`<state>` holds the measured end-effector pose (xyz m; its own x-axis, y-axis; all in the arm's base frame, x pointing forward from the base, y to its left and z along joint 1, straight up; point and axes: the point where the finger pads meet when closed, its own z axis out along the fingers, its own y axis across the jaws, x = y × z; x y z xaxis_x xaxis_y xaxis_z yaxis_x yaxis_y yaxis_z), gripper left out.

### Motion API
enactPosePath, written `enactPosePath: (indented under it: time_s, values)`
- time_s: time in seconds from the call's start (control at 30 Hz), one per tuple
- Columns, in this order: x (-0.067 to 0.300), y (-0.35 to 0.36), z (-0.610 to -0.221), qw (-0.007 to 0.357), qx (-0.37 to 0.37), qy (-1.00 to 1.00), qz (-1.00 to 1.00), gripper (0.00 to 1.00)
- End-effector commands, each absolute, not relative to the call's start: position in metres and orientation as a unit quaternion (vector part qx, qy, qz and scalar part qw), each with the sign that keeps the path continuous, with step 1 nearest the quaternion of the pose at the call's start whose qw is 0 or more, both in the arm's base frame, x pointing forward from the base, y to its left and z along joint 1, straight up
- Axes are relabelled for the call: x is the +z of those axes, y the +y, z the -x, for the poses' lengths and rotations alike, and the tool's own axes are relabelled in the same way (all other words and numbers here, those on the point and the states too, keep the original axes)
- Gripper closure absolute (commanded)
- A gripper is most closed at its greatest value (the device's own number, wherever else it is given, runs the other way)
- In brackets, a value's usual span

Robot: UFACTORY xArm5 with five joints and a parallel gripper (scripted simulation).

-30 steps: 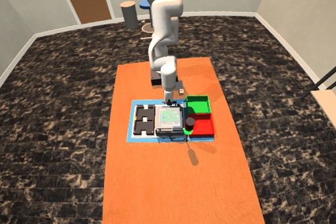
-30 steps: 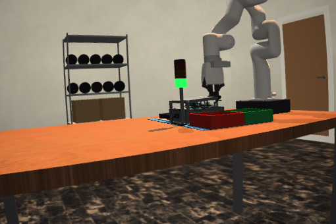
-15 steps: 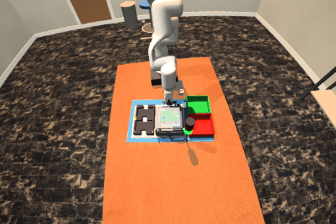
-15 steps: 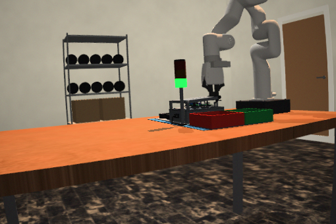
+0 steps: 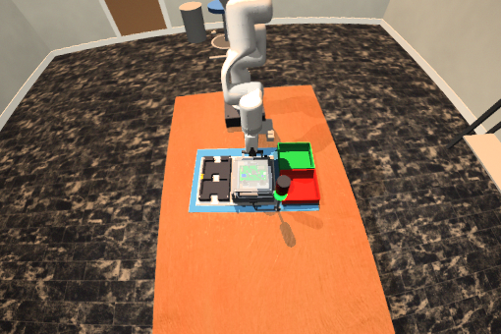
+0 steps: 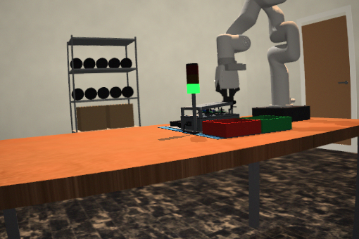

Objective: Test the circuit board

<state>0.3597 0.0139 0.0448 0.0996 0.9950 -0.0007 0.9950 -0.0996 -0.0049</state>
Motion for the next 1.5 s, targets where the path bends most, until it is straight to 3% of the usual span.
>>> enactPosePath:
  time_s: [0.0, 0.57, 1.03, 1.07, 1.47]
  values:
    - [0.055, 0.014, -0.362, 0.0, 0.0, -0.671, 0.742, 1.0]
    - [0.1, 0.013, -0.374, 0.0, 0.0, -0.671, 0.742, 1.0]
    - [0.105, 0.013, -0.375, 0.0, 0.0, -0.671, 0.742, 1.0]
    - [0.105, 0.013, -0.375, 0.0, 0.0, -0.671, 0.742, 0.72]
    - [0.105, 0.013, -0.375, 0.0, 0.0, -0.671, 0.742, 0.72]
